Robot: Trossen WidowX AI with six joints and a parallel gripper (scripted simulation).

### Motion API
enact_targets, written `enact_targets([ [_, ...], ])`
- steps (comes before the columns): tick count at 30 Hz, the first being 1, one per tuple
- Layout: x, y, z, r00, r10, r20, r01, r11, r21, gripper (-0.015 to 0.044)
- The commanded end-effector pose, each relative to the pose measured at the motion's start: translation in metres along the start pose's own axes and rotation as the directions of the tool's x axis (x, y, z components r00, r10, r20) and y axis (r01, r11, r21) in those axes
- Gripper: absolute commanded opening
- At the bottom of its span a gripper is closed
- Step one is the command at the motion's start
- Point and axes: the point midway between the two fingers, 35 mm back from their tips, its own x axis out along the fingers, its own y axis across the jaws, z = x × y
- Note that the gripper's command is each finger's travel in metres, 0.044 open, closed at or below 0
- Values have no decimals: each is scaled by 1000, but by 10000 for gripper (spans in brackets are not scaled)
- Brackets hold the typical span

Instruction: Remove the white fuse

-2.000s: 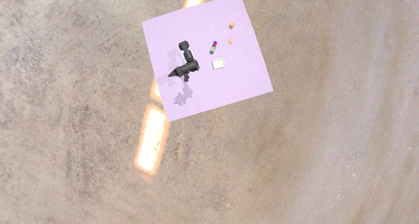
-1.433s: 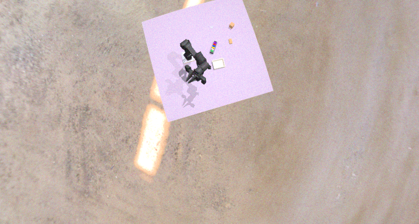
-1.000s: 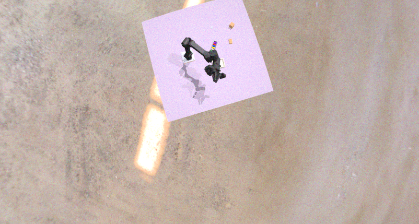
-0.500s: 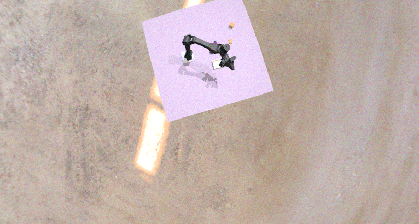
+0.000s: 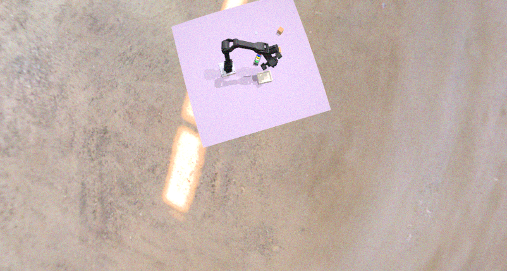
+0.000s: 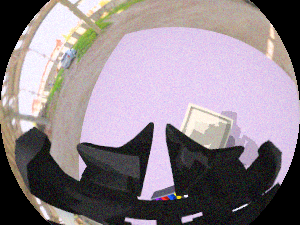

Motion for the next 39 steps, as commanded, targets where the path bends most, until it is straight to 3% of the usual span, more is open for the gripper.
enact_targets([
  [1, -15, -21, -74, 968, -100, -230, 27, 953, -303, 74],
  [9, -56, -76, -167, 800, -354, -485, -78, 740, -669, 74],
  [39, -39, -78, -173, 795, -360, -488, -82, 734, -674, 74],
])
